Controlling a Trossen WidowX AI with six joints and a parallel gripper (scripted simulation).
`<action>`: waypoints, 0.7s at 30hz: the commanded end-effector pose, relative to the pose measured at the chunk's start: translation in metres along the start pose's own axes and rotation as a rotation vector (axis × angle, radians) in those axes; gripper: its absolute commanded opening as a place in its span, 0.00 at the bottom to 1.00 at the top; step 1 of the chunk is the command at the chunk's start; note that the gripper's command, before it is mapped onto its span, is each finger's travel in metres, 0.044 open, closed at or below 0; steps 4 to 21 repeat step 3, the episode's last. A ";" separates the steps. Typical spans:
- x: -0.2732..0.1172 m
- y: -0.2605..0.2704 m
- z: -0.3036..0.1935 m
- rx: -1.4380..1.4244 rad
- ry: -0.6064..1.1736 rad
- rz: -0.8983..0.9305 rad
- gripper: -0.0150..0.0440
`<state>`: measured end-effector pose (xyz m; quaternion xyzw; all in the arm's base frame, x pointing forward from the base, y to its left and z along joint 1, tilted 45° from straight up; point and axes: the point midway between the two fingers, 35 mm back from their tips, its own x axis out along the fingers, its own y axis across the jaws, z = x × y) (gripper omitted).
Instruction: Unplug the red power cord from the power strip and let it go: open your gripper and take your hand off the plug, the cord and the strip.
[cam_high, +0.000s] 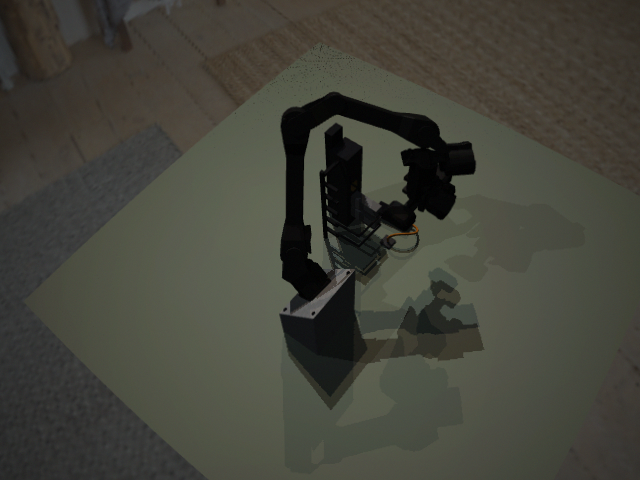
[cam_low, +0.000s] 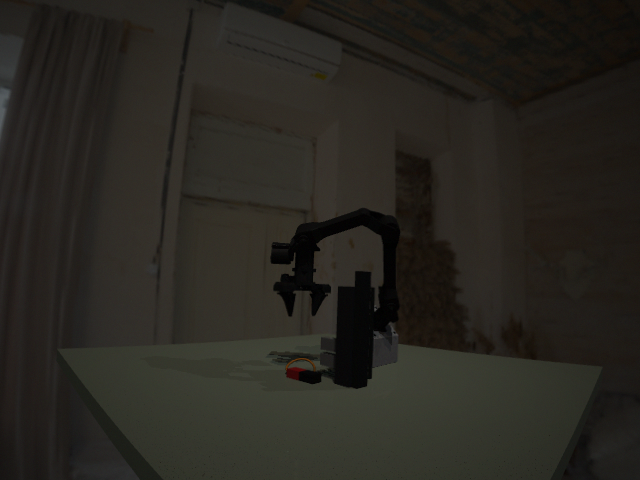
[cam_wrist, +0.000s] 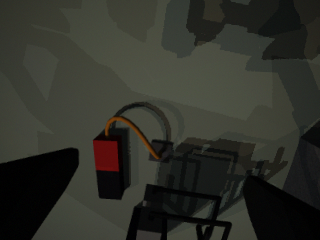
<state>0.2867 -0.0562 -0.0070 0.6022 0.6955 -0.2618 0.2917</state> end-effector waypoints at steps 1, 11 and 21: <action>0.000 -0.001 0.000 -0.003 -0.001 -0.005 1.00; 0.000 -0.001 0.000 -0.003 -0.001 -0.005 1.00; 0.000 -0.001 0.000 -0.003 -0.001 -0.005 1.00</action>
